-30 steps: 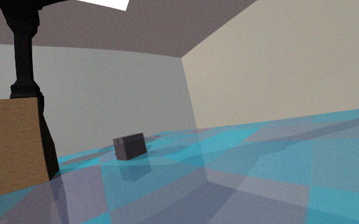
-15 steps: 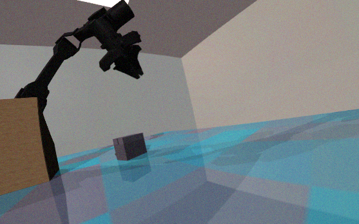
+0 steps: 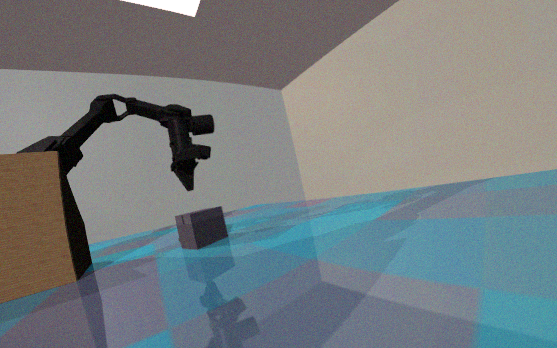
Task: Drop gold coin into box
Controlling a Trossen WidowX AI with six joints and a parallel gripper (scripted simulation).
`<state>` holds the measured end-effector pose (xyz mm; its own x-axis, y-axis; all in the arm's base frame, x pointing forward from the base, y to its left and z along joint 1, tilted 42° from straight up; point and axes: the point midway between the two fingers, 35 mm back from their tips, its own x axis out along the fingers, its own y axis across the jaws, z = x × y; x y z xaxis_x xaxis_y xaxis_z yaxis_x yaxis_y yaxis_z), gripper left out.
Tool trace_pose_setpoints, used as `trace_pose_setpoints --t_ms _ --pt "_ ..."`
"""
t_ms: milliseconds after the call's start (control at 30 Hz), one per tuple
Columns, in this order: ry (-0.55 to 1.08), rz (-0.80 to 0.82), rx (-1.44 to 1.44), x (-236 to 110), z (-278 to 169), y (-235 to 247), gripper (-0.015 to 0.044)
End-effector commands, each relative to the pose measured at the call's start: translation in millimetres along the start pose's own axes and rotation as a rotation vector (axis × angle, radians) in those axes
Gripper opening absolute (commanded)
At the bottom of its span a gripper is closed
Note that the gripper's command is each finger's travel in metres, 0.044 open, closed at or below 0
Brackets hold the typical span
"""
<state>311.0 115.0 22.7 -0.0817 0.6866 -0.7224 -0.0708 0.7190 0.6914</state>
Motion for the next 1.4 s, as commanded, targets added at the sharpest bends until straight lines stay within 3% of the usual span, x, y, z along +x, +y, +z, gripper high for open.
trace_pose_setpoints --t_ms 0,200,333,1367 --pt "0.056 -0.036 -0.093 9 -16 14 0.0161" --pt "0.056 -0.036 -0.093 12 -17 18 0.0161" --pt "0.056 -0.035 -0.093 44 -19 17 0.0161" --pt "0.057 -0.035 -0.093 88 -20 17 0.0161"
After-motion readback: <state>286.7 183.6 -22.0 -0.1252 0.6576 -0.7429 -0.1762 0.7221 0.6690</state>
